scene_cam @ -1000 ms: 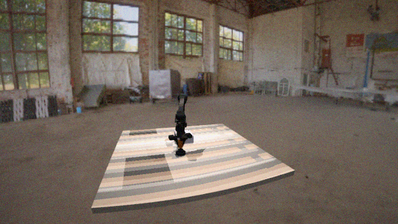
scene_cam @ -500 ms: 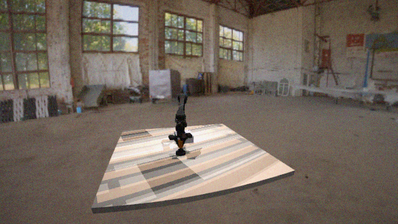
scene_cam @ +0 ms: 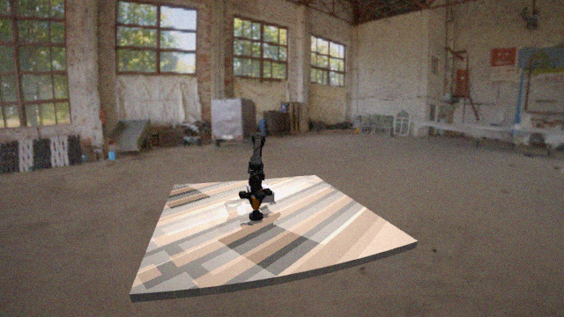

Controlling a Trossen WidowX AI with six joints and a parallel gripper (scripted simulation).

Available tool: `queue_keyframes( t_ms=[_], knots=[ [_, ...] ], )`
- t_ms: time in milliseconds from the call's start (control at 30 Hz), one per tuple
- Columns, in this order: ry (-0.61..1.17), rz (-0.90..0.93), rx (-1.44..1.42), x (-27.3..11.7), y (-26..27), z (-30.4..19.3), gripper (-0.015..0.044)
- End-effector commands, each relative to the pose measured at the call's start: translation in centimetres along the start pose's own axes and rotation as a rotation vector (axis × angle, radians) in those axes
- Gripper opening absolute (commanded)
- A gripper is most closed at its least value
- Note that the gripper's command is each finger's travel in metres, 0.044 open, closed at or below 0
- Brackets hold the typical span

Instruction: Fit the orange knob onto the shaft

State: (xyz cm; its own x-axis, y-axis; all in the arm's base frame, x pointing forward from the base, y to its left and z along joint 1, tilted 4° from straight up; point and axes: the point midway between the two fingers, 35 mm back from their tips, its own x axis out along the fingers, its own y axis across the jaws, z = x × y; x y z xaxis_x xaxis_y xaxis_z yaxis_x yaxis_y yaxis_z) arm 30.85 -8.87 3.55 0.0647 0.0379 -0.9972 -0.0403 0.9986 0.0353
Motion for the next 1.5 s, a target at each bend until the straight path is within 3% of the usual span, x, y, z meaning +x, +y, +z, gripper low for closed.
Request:
queue_keyframes(
  t_ms=[0, 200, 433, 1467],
  knots=[
    [-0.002, 0.002, 0.003, -0.11, 0.04, -0.08, 0.0000],
    [-0.001, 0.002, -0.006, -0.43, 0.10, -0.32, 0.0000],
    [-0.002, 0.001, -0.207, -0.62, 0.09, -0.27, 0.0000],
    [-0.002, 0.001, -0.207, -0.09, 0.02, -0.11, 0.0000]
  ],
)
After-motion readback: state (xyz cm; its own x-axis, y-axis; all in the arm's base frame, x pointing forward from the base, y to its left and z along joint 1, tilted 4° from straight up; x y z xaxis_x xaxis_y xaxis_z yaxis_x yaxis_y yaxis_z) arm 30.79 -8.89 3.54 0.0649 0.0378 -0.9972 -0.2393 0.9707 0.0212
